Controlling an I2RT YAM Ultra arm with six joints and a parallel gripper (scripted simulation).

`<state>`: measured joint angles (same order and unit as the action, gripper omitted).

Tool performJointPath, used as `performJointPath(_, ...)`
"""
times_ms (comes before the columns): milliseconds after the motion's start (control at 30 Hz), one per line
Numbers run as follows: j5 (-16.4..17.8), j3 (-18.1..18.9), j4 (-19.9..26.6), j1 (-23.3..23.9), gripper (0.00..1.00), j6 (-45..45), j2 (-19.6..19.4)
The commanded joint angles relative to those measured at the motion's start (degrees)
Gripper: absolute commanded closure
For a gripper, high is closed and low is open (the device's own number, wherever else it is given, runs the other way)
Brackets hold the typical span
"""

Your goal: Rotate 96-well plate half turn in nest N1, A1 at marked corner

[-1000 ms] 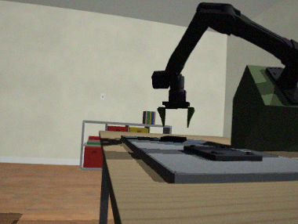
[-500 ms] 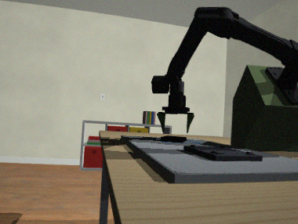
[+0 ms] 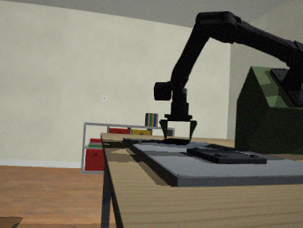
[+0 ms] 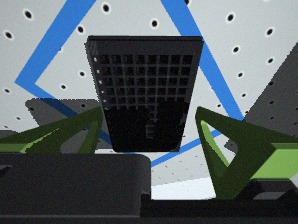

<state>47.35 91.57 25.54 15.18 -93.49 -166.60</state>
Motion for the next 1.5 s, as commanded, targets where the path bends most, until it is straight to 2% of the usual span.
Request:
performJointPath(0,0.0,0.1,-1.5,0.6,0.00,-1.5,0.2)
performJointPath(300,0.1,0.3,-3.7,-0.6,0.00,-3.2,-0.9)
performJointPath(800,0.1,0.2,-3.7,-0.6,0.00,-3.2,-0.9)
performJointPath(833,0.1,0.2,-3.7,-0.6,1.00,-3.2,-0.9)
performJointPath(1467,0.1,0.2,-3.7,-0.6,1.00,-3.2,-0.9)
